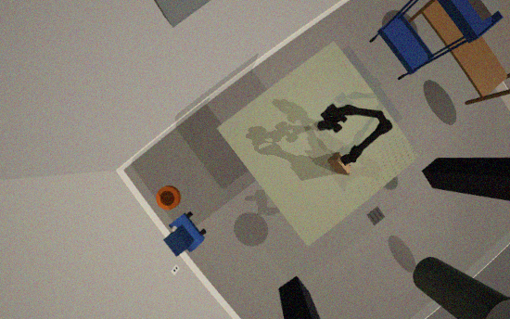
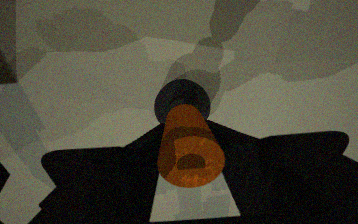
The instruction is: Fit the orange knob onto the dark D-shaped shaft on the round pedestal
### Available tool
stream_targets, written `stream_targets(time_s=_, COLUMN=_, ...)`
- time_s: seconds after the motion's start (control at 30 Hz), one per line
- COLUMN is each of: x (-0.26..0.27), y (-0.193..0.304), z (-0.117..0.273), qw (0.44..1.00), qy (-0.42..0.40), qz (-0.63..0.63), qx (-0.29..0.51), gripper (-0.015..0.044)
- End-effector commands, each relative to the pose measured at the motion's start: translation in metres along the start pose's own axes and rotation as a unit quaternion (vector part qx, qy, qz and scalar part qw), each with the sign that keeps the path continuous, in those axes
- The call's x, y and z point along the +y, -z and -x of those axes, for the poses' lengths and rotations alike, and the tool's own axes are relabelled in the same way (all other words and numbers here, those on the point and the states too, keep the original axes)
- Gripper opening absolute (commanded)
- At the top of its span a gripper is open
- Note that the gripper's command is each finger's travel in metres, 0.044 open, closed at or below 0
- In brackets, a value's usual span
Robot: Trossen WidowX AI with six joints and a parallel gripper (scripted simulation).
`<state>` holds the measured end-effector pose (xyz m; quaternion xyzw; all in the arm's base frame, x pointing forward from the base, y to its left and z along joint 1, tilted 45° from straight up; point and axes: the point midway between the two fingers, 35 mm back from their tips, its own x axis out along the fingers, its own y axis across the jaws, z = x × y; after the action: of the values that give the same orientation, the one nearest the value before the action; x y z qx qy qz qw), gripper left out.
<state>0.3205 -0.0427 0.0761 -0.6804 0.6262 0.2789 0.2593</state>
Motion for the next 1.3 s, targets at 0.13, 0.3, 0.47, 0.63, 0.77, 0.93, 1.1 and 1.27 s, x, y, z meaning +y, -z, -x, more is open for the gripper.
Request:
stream_targets(time_s=0.13, x=-0.0009, y=0.0004, z=-0.0003, qw=1.000, qy=0.002, qz=0.022, qx=0.001, gripper=0.0000)
stream_targets(time_s=0.3, x=-0.0011, y=-0.0003, z=-0.0009, qw=1.000, qy=0.002, qz=0.022, qx=0.001, gripper=0.0000)
stream_targets(time_s=0.47, x=-0.0002, y=-0.0004, z=-0.0025, qw=1.000, qy=0.002, qz=0.022, qx=0.001, gripper=0.0000)
stream_targets(time_s=0.63, x=-0.0001, y=-0.0001, z=-0.0026, qw=1.000, qy=0.002, qz=0.022, qx=0.001, gripper=0.0000)
stream_targets(time_s=0.77, x=0.0001, y=0.0007, z=-0.0001, qw=1.000, qy=0.002, qz=0.022, qx=0.001, gripper=0.0000)
stream_targets(time_s=0.93, x=-0.0004, y=0.0022, z=0.0019, qw=1.000, qy=0.002, qz=0.027, qx=0.001, gripper=0.0000)
stream_targets(time_s=1.1, x=-0.0012, y=0.0022, z=0.0018, qw=0.994, qy=0.002, qz=0.106, qx=0.001, gripper=0.0000)
stream_targets(time_s=1.27, x=-0.0010, y=0.0012, z=-0.0002, qw=0.992, qy=0.001, qz=0.127, qx=0.001, gripper=0.0000)
